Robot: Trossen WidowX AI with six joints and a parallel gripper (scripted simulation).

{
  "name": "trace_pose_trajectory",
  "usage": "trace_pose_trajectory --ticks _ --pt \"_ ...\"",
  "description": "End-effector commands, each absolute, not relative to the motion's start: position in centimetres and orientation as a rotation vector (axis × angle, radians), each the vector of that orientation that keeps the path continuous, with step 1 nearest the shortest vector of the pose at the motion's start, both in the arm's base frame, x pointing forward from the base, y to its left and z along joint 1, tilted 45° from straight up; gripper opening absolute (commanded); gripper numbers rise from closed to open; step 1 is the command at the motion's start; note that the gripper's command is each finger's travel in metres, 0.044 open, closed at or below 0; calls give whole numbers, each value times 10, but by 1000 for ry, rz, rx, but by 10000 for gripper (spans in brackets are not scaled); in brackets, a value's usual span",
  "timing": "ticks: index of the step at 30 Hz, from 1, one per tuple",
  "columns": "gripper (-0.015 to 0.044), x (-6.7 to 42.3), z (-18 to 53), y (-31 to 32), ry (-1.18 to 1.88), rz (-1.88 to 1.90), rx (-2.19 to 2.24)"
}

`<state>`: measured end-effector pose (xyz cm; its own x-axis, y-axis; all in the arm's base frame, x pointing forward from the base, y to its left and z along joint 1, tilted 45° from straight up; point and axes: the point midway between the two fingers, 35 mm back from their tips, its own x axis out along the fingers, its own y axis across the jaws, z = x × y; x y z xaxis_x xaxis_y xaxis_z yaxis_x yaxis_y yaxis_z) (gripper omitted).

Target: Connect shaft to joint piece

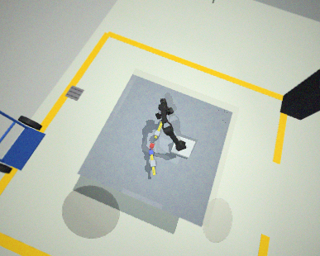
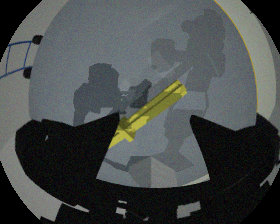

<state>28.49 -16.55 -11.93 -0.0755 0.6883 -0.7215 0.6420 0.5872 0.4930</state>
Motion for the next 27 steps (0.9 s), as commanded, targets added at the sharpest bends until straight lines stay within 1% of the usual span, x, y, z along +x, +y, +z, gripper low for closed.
trace_pose_trajectory --ticks 1,21,27 --pt "440 284 -125 -160 1803 -73 1196" --pt "440 282 -146 -138 1859 -740 1631" --pt "440 282 -147 -138 1858 -764 1644"
